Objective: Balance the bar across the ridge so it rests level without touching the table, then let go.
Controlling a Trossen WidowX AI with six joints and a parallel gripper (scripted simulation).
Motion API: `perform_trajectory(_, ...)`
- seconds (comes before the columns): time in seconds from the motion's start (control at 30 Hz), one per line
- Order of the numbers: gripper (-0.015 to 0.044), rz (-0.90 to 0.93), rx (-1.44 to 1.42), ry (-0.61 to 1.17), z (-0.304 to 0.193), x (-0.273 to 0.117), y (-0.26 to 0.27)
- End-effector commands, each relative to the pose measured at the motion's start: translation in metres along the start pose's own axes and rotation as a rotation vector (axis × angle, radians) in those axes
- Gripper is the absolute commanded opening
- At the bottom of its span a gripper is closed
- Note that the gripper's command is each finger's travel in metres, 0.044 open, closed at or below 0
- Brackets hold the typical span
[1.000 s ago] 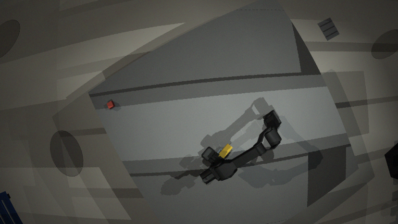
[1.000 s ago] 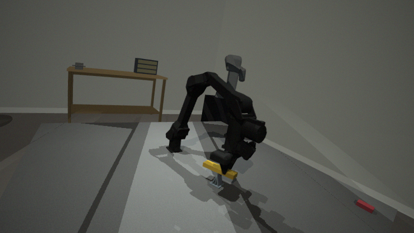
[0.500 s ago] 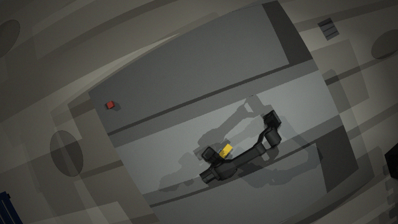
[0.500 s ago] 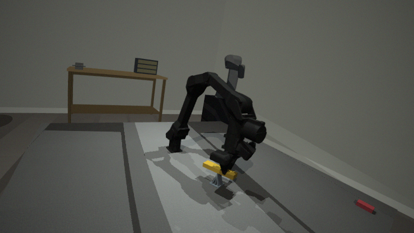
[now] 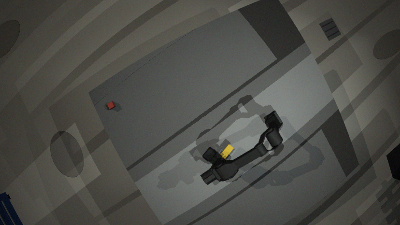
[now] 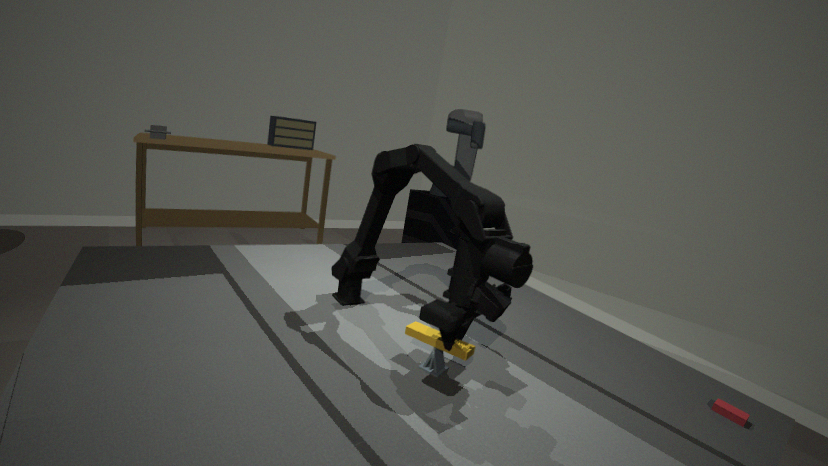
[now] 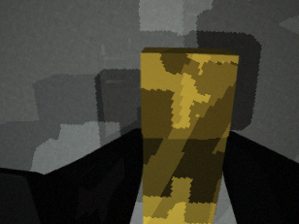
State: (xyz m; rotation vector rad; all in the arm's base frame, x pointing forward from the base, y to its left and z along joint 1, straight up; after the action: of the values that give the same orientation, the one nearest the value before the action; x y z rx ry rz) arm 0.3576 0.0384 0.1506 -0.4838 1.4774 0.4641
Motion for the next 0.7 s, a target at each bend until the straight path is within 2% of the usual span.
perform_trajectory(0.0,0.0000,0.005,-0.001,0.000,0.0000,0.0013,0.0008)
perform_trajectory(0.67,0.0000,0.005,-0.001,0.000,-0.0001,0.0030,0.0008)
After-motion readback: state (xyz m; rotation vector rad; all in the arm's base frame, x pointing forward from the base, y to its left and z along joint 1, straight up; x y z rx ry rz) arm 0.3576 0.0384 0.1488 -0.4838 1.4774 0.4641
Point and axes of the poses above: the point midway between the two fingers, 35 mm back from their tips, its own x axis out along the fingers, its own y axis across the jaws, z = x × y, the point moved 4 cm from there along -x, back along the fingers, and after that the axes turned 13 degrees about -x, right-handed, at the moved point
